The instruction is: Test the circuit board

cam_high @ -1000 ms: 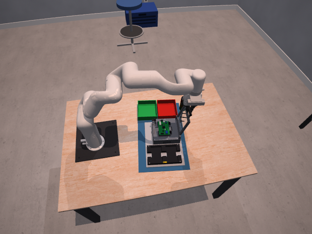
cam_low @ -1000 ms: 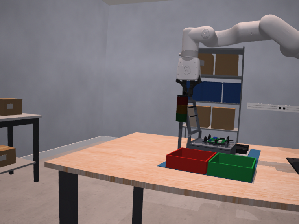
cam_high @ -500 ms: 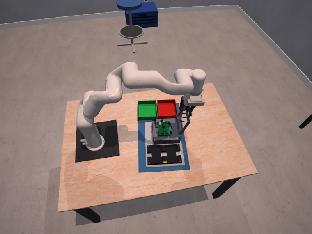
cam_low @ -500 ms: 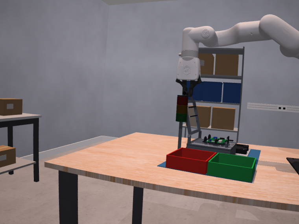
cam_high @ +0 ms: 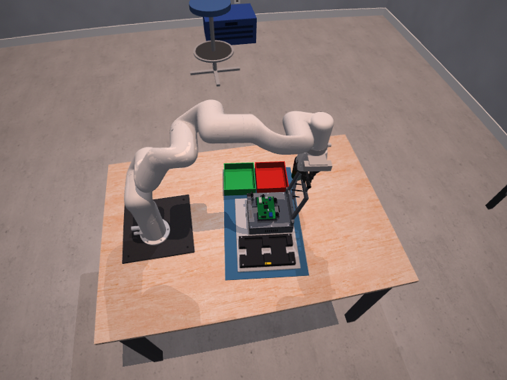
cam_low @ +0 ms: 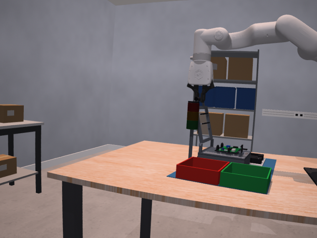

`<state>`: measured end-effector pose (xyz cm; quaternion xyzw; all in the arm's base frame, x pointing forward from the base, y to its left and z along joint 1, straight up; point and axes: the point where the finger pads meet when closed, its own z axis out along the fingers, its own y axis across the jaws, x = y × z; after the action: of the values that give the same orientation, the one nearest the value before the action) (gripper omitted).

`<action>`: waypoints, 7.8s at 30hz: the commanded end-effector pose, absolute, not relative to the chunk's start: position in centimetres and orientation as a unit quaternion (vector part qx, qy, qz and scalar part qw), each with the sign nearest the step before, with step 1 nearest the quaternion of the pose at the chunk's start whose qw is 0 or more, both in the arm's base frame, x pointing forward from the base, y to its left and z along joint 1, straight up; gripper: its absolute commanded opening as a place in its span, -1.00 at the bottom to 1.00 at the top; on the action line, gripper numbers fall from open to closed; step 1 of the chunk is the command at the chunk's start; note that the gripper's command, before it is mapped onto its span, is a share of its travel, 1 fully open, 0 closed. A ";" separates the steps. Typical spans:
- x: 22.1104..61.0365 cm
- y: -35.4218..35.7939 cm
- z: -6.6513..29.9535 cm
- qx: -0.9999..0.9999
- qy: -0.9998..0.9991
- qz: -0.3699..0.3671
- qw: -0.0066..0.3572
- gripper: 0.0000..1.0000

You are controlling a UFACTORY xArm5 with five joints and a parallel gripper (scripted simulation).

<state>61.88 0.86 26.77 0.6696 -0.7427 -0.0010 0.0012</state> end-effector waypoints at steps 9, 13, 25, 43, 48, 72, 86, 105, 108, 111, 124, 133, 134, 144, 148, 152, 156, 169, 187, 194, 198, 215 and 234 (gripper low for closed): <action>61.2 0.9 27.2 0.670 -0.743 0.000 0.000 -1.00; 60.9 1.0 27.2 0.670 -0.743 0.000 0.000 -1.00; 59.5 1.1 27.4 0.670 -0.743 0.000 0.000 -1.00; 56.4 1.3 27.5 0.670 -0.743 0.000 0.000 -1.00; 55.7 1.4 27.4 0.670 -0.743 0.000 0.000 -1.00; 49.7 1.8 25.8 0.670 -0.743 0.000 0.000 -1.00; 46.3 2.1 23.7 0.670 -0.743 0.000 0.000 -1.00; 42.3 2.4 19.4 0.670 -0.743 0.000 0.000 -1.00; 41.8 2.4 18.6 0.670 -0.743 0.000 0.000 -1.00; 41.3 2.5 17.7 0.670 -0.743 0.000 0.000 -1.00; 40.0 2.6 14.4 0.670 -0.743 0.000 0.000 -1.00; 39.6 2.6 12.9 0.670 -0.743 0.000 0.000 -1.00; 39.5 2.6 12.7 0.670 -0.743 0.000 0.000 -1.00; 39.3 2.6 11.3 0.670 -0.743 0.000 0.000 -1.00; 39.3 2.6 10.9 0.670 -0.743 0.000 0.000 -1.00; 39.3 2.6 10.8 0.670 -0.743 0.000 0.000 -1.00; 39.2 2.6 10.6 0.670 -0.743 0.000 0.000 -1.00; 39.2 2.6 10.4 0.670 -0.743 0.000 0.000 -1.00; 39.2 2.6 10.3 0.670 -0.743 0.000 0.000 -1.00; 39.2 2.6 10.3 0.670 -0.743 0.000 0.000 -1.00; 39.2 2.6 10.2 0.670 -0.743 0.000 0.000 -1.00; 39.2 2.6 10.1 0.670 -0.743 0.000 0.000 -1.00; 39.2 2.6 10.0 0.670 -0.743 0.000 0.000 -1.00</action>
<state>39.12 2.58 9.95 0.6696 -0.7427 -0.0005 0.0006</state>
